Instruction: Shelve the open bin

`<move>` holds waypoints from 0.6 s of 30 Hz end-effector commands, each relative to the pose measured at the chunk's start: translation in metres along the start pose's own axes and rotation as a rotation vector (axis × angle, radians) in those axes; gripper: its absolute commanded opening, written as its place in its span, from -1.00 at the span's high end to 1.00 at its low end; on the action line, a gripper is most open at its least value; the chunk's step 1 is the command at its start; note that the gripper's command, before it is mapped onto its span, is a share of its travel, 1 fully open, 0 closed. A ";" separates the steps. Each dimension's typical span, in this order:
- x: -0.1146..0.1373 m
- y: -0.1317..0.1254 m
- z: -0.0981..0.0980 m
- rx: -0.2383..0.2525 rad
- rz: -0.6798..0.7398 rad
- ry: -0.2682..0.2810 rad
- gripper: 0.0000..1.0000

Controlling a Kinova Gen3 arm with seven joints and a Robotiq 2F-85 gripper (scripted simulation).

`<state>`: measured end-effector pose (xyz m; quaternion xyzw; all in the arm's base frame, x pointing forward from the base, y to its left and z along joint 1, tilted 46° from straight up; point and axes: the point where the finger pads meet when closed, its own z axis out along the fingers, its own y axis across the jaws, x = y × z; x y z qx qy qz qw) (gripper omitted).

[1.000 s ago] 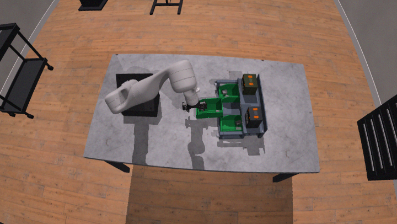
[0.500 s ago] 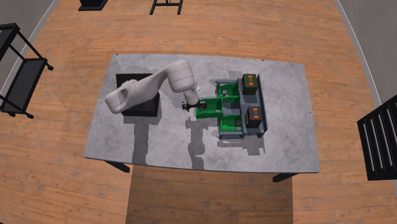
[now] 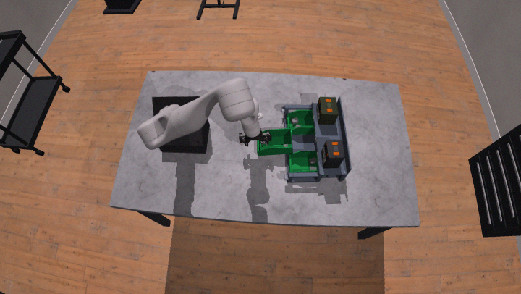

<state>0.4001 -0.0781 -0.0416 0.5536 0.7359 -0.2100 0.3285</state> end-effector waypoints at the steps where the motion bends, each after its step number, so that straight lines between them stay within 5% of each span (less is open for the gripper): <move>1: 0.000 0.001 -0.001 -0.002 0.000 0.001 -1.00; 18: 0.000 0.001 -0.003 -0.002 0.000 0.001 -1.00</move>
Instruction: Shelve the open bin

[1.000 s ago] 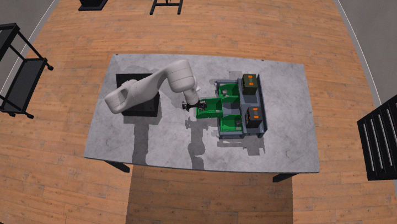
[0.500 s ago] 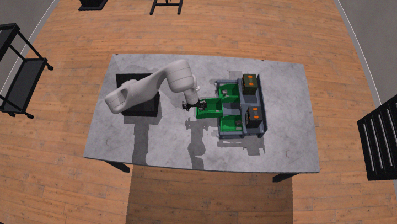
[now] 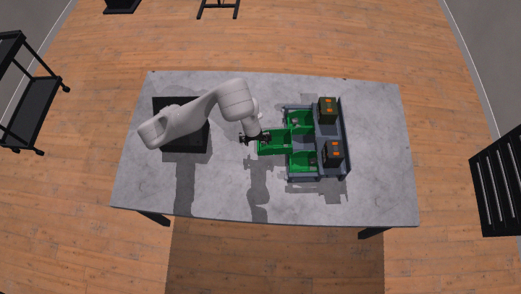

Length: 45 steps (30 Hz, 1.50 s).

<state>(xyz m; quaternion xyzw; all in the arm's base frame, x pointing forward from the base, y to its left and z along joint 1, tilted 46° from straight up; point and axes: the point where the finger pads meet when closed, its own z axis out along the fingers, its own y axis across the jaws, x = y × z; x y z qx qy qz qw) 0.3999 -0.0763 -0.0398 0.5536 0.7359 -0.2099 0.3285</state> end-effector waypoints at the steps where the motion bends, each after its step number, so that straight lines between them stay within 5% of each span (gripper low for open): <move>1: 0.000 0.001 -0.001 -0.002 0.000 0.001 -1.00; 45: 0.000 0.001 0.023 -0.002 0.000 0.001 -1.00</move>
